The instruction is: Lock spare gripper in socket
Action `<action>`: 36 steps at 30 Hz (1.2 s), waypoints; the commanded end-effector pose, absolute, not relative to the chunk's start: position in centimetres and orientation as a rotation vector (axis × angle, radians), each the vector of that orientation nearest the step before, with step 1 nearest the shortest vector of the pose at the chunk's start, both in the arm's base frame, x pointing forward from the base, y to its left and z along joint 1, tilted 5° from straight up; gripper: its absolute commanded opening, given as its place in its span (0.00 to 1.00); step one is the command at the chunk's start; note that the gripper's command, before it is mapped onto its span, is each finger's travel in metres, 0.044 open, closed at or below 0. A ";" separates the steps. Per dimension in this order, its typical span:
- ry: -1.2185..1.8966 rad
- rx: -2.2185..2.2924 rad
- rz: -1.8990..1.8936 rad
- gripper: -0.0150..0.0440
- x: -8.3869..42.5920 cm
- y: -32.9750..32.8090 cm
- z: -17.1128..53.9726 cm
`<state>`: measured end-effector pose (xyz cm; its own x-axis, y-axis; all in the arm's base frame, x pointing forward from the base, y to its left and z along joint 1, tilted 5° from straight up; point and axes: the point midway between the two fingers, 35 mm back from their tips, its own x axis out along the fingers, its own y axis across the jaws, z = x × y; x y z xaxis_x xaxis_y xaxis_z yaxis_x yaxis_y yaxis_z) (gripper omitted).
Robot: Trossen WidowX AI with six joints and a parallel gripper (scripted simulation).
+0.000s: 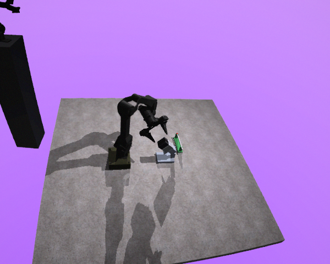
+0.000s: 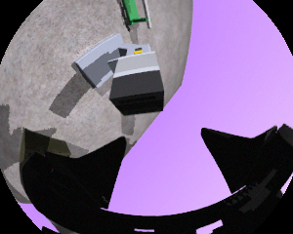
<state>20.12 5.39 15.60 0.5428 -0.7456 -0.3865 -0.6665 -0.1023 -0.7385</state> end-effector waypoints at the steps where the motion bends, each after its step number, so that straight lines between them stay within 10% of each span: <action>1: 1.151 -1.818 -0.082 1.00 20.2 5.4 16.4; 22: 1.097 -1.804 -0.017 1.00 20.1 5.1 18.8; 32: 0.935 -1.764 0.177 0.56 18.9 15.2 18.3; 36: 0.913 -1.758 0.191 0.56 19.0 16.6 18.6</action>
